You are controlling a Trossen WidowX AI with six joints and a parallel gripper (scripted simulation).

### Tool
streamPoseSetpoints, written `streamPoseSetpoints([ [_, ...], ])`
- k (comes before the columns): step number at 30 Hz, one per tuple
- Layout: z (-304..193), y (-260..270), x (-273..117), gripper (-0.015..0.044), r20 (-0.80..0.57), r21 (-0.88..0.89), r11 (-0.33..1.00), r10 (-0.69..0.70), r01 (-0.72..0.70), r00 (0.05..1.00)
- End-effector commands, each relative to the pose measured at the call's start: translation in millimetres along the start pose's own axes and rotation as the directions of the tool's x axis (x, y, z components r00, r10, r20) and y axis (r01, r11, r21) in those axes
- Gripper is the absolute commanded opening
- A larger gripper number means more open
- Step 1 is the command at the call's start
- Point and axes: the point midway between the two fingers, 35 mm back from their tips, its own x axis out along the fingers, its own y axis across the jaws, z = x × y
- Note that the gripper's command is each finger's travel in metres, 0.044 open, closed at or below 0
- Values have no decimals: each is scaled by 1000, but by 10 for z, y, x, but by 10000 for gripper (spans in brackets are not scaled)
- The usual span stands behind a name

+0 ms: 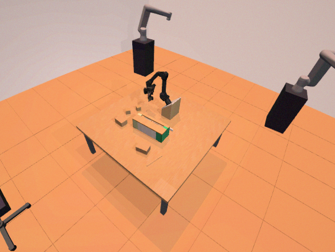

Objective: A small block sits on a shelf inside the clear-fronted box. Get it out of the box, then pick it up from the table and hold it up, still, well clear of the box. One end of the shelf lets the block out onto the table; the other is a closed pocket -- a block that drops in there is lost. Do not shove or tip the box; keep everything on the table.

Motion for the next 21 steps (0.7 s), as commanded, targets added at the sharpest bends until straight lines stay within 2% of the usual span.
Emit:
streamPoseSetpoints([
  [1,-2,0,2,400,-4,0,1000,1,-1,1000],
  [5,-52,-13,48,400,-99,-10,1000,11,-12,995],
  [11,-200,-63,184,400,-377,-60,997,16,-42,926],
  [16,-366,-131,350,400,-641,-150,985,-32,-84,767],
  [21,-520,-201,542,400,-822,-274,950,-151,-149,550],
])
